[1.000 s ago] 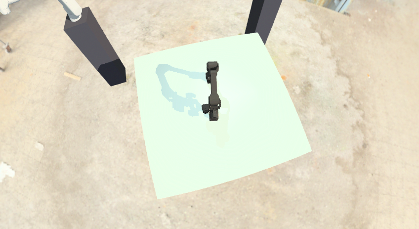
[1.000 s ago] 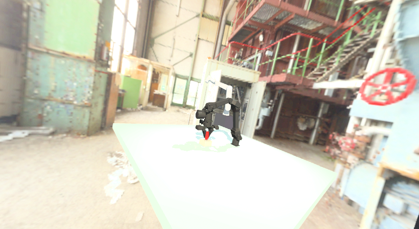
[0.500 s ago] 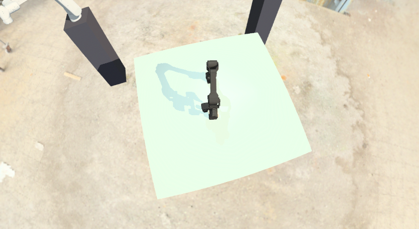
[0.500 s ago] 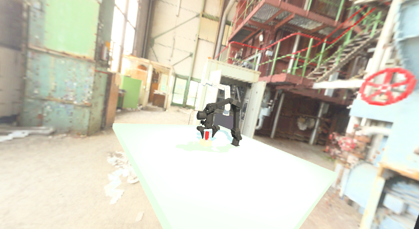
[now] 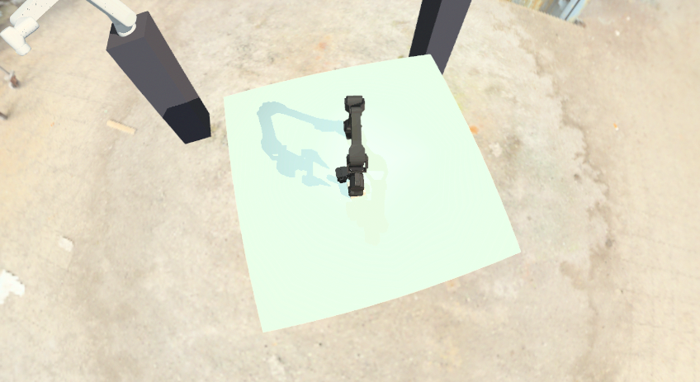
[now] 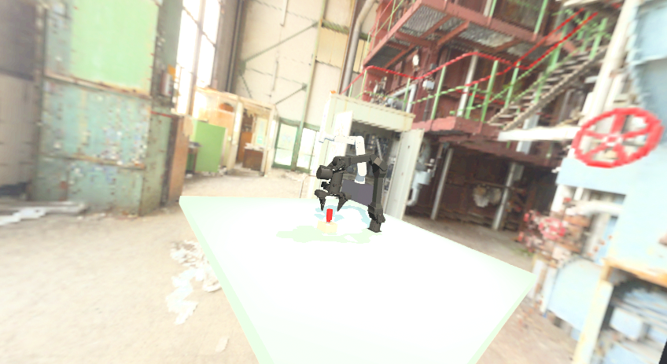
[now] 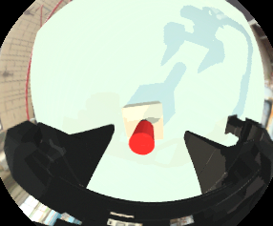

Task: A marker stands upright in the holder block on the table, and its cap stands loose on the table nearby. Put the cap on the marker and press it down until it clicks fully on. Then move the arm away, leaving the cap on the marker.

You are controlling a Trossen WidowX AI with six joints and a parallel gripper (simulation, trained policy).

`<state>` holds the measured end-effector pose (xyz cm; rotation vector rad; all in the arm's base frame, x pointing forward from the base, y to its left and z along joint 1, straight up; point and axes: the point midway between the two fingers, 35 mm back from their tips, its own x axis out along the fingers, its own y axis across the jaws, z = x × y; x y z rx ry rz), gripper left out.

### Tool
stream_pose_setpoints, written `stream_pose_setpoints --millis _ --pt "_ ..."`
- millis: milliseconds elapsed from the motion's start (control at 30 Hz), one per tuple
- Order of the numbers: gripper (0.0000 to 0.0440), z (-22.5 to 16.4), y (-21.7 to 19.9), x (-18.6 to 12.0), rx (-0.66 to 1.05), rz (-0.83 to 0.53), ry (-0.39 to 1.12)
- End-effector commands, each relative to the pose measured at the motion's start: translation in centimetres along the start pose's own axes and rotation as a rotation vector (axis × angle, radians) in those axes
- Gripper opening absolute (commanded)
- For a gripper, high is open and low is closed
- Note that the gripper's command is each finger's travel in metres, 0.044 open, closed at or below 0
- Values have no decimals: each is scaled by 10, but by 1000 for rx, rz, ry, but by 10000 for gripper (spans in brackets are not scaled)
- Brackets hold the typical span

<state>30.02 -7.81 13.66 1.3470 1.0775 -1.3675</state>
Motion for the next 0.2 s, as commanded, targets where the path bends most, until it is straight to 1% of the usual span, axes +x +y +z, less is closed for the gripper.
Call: stream_pose_setpoints --millis 0,167 --pt "440 2 1 -8 1 19 -5" --pt "440 4 0 -18 -1 43 -9"
